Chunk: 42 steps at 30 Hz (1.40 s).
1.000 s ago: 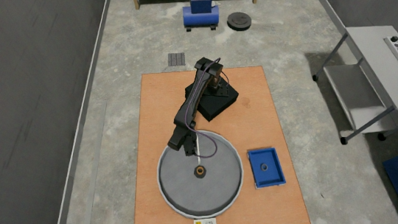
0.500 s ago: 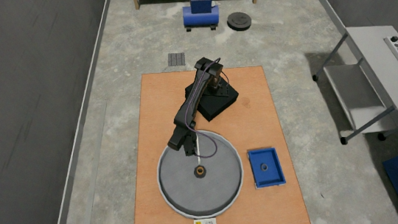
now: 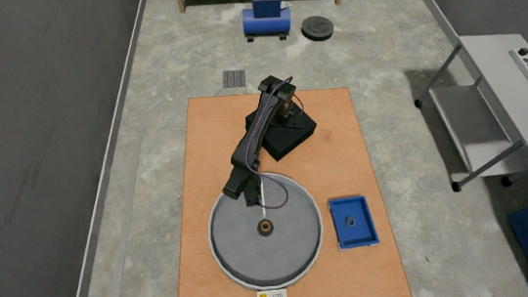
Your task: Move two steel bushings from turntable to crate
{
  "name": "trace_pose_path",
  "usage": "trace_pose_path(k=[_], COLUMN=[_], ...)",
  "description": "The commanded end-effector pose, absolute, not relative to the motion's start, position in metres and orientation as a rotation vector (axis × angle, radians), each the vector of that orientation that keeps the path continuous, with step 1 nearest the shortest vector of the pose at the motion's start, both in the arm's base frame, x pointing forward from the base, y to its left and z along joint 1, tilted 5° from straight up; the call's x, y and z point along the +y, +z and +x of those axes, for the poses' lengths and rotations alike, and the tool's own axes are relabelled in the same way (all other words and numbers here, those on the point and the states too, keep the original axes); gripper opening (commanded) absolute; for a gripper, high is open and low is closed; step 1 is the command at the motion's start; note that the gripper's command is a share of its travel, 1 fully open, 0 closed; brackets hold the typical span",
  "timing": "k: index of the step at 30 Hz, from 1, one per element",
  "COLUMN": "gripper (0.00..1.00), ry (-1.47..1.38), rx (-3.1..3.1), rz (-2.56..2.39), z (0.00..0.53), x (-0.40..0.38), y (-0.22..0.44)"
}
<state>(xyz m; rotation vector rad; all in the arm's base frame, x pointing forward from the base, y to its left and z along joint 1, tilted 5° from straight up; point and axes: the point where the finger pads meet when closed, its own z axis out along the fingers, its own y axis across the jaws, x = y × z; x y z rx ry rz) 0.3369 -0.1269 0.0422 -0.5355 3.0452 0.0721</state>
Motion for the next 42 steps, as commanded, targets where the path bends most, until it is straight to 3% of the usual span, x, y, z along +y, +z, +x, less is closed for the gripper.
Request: trace_pose_path(k=[1, 25, 33, 42], gripper=[0.13, 0.13, 0.13, 0.13], ry=[0.057, 0.057, 0.097, 0.046], rx=[2.997, 2.997, 3.034, 2.984], rz=[-0.526, -0.526, -0.535, -0.530], z=[0.341, 0.341, 0.337, 0.348], x=[-0.129, -0.129, -0.121, -0.125], y=[0.056, 0.056, 0.019, 0.037])
